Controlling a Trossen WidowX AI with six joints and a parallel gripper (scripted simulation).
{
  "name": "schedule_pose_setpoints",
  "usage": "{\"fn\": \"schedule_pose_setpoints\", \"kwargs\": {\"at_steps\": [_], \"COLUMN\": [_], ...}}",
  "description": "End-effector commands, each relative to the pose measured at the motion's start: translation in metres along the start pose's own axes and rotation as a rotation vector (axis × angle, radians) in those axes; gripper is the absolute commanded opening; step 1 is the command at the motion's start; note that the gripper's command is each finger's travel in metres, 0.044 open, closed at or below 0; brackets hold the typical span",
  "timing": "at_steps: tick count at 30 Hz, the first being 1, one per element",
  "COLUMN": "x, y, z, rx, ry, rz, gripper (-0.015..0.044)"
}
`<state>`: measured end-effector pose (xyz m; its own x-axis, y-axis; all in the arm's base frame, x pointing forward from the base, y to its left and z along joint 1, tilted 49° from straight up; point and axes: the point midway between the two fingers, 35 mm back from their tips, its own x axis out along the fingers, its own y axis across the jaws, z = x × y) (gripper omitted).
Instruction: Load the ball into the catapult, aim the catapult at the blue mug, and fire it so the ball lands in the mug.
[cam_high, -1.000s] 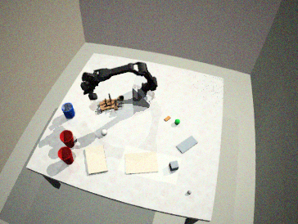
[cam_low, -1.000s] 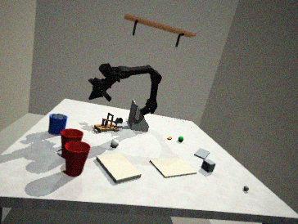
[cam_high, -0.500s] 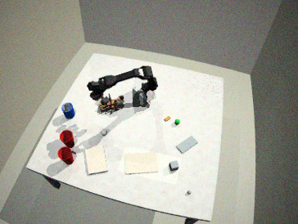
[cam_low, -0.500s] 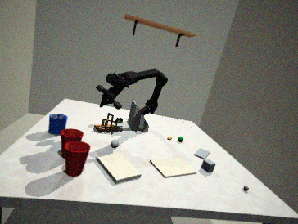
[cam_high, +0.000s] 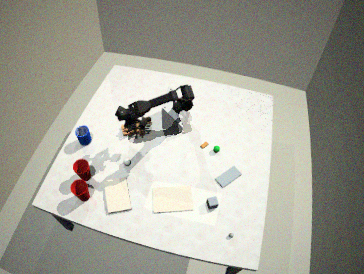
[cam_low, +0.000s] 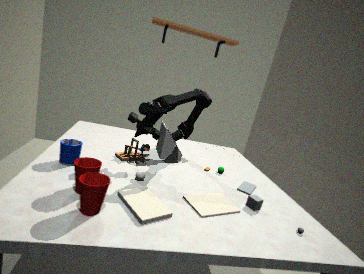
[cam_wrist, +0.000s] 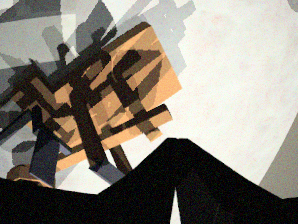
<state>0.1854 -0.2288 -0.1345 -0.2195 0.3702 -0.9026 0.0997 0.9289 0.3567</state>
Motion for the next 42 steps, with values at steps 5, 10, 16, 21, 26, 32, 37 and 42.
{"fn": "schedule_pose_setpoints", "kwargs": {"at_steps": [5,10,16,21,26,32,37,42], "x": [-0.002,-0.005,-0.01,-0.013,-0.011,-0.003,0.004,0.011], "y": [0.035,0.058,0.084,0.098,0.099,0.103,0.107,0.111], "z": [-0.018,-0.031,-0.049,-0.06,-0.059,-0.055,-0.052,-0.049], "rx": [-0.225,-0.376,-0.556,-0.66,-0.66,-0.661,-0.661,-0.661], "ry": [0.125,0.205,0.3,0.354,0.354,0.353,0.352,0.352], "rz": [0.037,0.07,0.12,0.154,0.154,0.153,0.153,0.152], "gripper": [0.0,0.0,0.0,0.0,0.0,0.0,0.0,0.0]}}
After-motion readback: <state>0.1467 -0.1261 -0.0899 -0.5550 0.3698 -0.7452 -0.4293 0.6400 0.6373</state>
